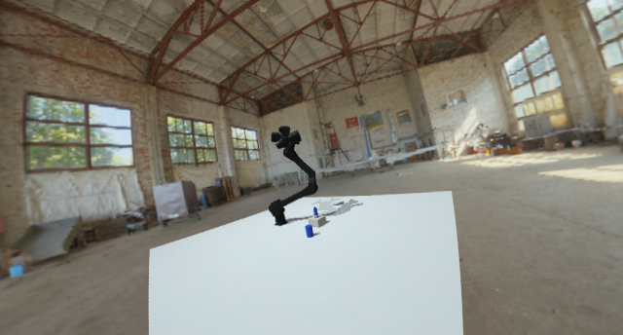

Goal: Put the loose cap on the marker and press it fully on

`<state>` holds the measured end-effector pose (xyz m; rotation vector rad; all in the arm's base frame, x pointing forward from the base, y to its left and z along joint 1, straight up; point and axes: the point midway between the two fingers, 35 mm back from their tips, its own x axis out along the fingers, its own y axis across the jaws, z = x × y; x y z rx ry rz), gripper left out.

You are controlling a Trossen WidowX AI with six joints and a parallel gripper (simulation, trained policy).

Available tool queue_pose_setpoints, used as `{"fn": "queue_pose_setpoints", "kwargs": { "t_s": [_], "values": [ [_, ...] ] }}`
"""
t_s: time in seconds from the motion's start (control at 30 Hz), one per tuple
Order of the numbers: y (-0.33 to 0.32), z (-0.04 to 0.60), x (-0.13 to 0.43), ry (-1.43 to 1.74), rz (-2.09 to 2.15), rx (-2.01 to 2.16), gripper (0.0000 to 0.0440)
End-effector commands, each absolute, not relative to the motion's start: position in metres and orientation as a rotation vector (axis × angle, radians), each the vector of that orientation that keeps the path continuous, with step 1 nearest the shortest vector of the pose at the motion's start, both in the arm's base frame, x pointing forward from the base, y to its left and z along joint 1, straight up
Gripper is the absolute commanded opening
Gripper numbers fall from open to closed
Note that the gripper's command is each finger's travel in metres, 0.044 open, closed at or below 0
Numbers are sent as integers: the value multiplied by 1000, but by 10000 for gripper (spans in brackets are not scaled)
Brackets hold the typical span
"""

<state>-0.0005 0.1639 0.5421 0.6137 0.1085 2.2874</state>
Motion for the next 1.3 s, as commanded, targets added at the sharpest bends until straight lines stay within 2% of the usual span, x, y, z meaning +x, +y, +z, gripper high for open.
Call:
{"fn": "queue_pose_setpoints", "kwargs": {
  "t_s": [0.0, 0.17, 0.23, 1.27],
  "values": [
    [163, 543, -2, 104, 2296, 615, 375],
    [158, 546, -11, 81, 2347, 626, 253],
    [156, 548, -15, 69, 2368, 630, 232],
    [115, 561, -61, -96, 2697, 656, 315]
  ]
}}
